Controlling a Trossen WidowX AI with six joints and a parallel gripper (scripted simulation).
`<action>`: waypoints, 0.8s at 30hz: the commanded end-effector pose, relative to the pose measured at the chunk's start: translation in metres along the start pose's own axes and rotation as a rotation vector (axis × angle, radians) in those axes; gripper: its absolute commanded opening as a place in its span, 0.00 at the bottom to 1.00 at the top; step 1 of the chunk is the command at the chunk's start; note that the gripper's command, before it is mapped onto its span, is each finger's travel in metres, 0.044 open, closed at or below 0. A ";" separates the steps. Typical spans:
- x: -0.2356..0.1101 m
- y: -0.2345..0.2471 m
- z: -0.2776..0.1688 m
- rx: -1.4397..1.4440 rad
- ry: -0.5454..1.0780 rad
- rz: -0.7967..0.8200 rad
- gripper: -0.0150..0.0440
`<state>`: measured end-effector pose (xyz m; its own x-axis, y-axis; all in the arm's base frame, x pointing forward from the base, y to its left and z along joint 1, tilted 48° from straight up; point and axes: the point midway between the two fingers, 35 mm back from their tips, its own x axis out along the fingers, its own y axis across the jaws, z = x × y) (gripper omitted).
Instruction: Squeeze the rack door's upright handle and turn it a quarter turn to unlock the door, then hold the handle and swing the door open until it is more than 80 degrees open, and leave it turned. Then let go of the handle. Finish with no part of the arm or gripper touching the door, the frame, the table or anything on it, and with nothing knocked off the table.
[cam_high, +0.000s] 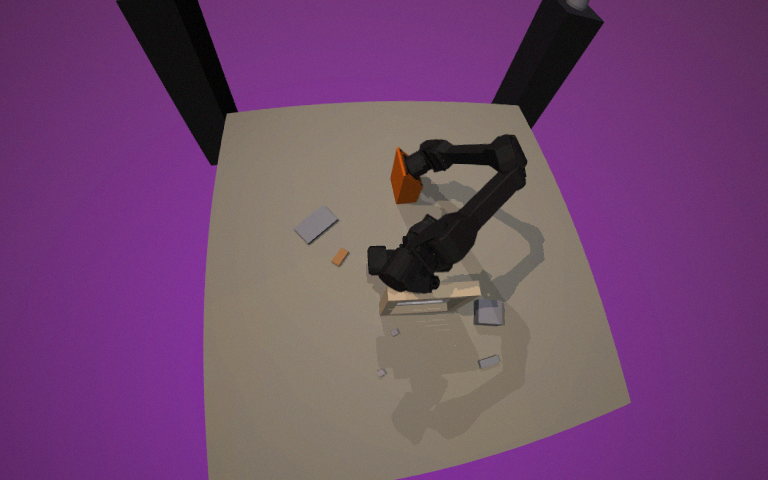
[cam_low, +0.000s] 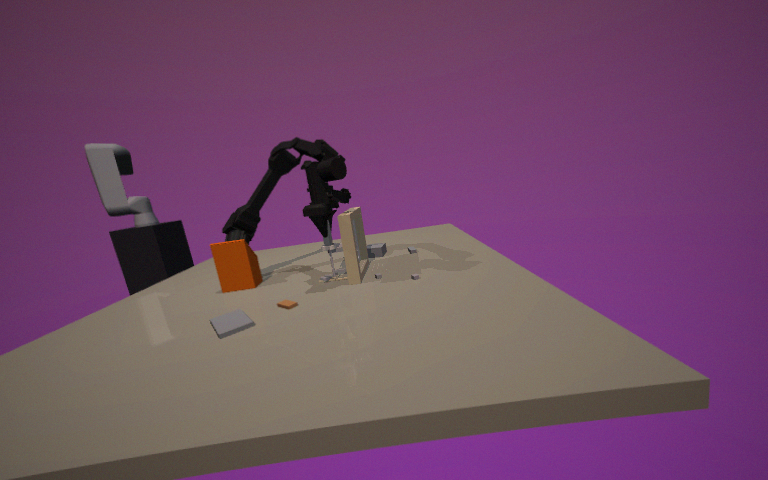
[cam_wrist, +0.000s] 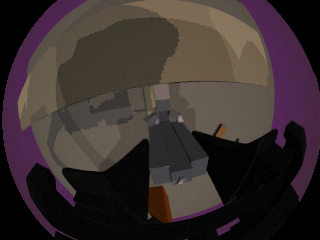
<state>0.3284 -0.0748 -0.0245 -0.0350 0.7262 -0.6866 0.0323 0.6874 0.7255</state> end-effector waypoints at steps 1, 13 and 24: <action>0.002 0.000 -0.001 0.006 0.001 0.006 0.44; 0.002 0.000 -0.001 0.006 0.001 0.006 0.31; 0.002 0.000 -0.001 0.276 0.002 0.006 0.29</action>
<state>0.3280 -0.0741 -0.0247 -0.0342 0.7279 -0.6848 0.1775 0.6787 0.7126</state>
